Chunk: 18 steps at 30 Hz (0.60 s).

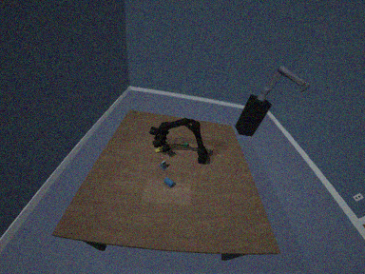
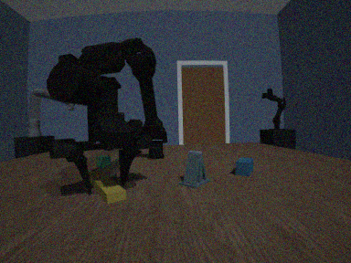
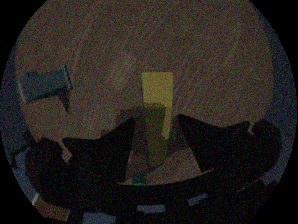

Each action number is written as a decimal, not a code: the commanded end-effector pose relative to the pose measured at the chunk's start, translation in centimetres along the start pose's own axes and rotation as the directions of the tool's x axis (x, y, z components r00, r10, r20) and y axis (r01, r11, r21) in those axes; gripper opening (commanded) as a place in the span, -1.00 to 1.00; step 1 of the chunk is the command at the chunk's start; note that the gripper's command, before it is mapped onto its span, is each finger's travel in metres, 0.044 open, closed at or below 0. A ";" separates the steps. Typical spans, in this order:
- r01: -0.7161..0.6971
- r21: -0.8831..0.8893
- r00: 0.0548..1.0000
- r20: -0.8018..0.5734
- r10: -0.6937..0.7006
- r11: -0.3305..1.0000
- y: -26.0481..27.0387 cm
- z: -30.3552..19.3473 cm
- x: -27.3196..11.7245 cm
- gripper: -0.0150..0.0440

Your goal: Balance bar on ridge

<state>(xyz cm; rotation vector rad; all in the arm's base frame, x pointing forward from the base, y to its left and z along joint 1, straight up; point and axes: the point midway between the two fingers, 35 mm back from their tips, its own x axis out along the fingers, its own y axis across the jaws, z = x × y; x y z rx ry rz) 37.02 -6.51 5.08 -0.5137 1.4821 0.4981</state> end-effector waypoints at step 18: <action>0.000 0.000 1.000 0.000 0.000 1.000 0.0 0.0 0.0 -0.23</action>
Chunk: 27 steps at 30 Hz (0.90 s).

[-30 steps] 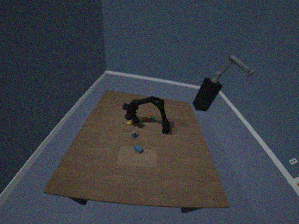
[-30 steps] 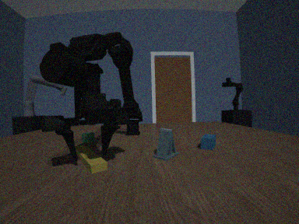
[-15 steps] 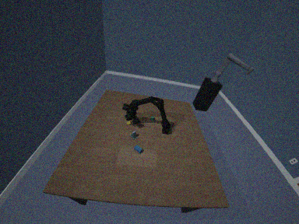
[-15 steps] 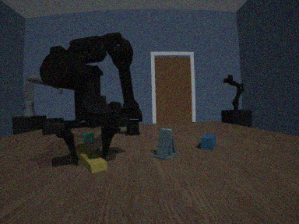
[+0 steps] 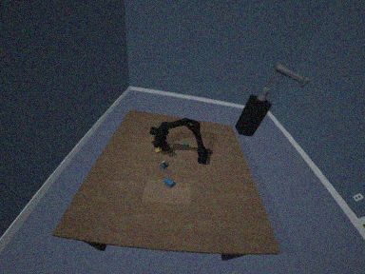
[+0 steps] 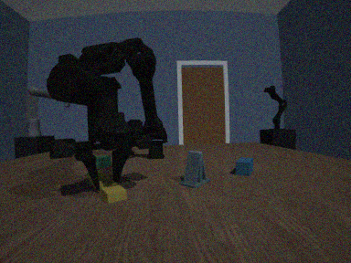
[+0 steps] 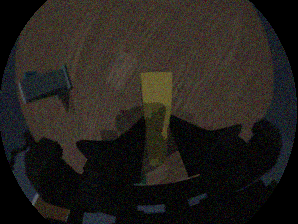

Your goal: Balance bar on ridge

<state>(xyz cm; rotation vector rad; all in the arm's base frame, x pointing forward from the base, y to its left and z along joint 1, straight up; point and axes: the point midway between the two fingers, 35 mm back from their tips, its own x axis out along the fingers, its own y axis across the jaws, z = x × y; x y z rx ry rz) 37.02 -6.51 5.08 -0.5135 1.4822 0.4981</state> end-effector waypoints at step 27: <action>0.003 0.003 1.000 -0.002 -0.003 1.000 -0.5 0.4 -6.8 -0.49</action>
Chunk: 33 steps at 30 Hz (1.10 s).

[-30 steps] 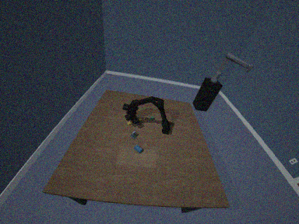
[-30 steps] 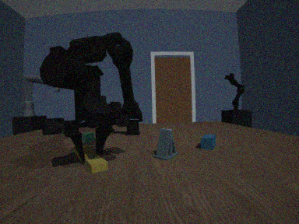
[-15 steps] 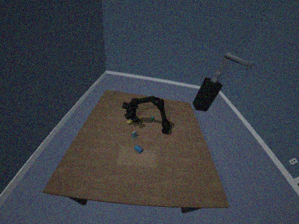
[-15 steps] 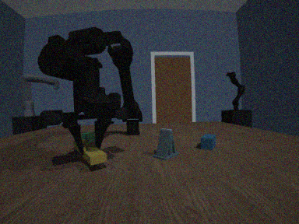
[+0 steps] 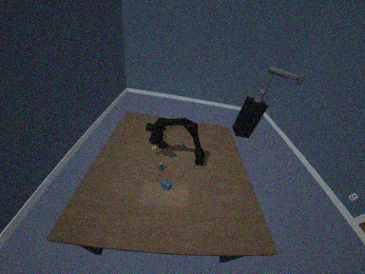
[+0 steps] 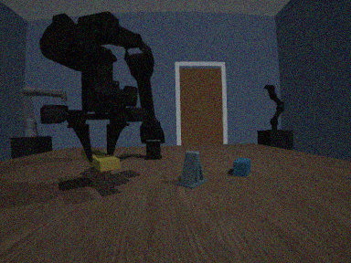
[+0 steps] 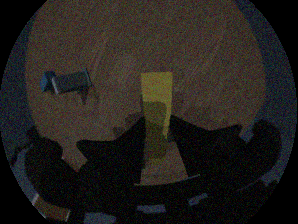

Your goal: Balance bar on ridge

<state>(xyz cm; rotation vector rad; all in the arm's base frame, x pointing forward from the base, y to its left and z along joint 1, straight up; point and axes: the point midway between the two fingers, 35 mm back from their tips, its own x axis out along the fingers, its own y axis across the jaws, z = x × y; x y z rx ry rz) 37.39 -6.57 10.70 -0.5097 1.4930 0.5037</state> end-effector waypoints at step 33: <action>0.008 0.288 1.000 0.007 -0.010 0.958 3.4 2.5 -6.2 -0.49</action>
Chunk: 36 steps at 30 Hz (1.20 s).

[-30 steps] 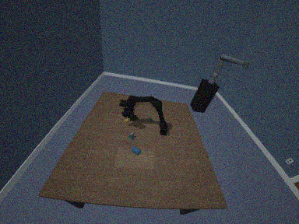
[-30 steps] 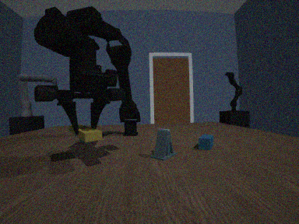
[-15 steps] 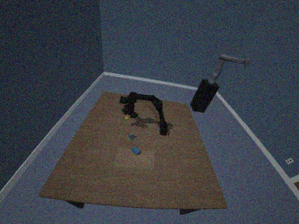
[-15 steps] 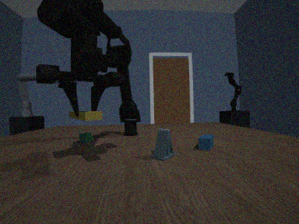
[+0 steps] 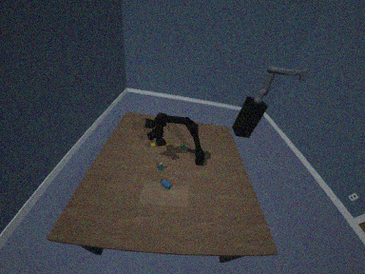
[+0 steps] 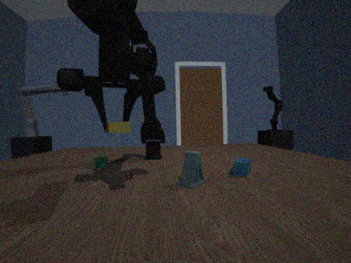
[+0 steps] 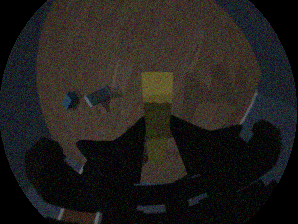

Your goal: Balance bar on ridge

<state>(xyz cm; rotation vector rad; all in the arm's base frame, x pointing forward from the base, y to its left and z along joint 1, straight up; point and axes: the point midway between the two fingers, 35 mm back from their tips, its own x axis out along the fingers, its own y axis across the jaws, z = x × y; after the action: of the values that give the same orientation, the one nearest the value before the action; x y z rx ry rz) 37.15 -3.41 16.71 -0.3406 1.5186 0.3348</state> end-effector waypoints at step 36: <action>-0.006 0.910 1.000 0.005 0.004 0.415 12.9 3.9 -0.2 -0.49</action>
<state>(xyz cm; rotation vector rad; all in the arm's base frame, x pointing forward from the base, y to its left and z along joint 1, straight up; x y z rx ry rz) 35.53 9.86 16.69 0.5212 1.4964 -0.5002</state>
